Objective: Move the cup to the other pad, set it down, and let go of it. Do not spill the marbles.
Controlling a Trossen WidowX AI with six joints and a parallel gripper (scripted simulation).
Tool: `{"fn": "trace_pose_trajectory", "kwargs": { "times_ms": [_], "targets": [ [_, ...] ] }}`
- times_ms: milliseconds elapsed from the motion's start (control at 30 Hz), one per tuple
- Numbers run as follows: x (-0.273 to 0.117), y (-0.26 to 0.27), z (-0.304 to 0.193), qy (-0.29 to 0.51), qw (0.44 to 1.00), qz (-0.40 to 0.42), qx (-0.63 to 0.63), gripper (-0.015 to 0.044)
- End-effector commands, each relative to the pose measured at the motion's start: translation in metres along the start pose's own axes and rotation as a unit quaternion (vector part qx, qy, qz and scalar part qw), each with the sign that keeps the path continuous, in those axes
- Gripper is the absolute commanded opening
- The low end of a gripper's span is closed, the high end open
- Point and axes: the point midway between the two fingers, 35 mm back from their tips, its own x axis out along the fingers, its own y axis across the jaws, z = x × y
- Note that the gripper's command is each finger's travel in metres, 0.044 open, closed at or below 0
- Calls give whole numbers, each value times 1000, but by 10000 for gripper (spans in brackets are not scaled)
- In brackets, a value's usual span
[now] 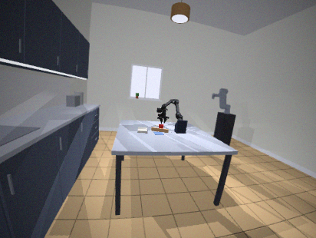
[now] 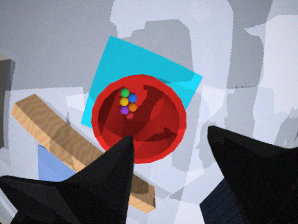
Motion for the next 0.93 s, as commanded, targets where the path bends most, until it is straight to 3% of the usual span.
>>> {"fn": "trace_pose_trajectory", "kwargs": {
  "times_ms": [0, 133, 633, 900],
  "targets": [
    [0, 0, 0, 0, 1000, 0, -1, 338],
    [-6, 1, 0, 0, 1000, 0, -1, 440],
    [-62, 4, -1, -1, 1000, -1, 2, 440],
    [-60, 5, 0, -3, 1000, 1, -1, 440]
  ]
}}
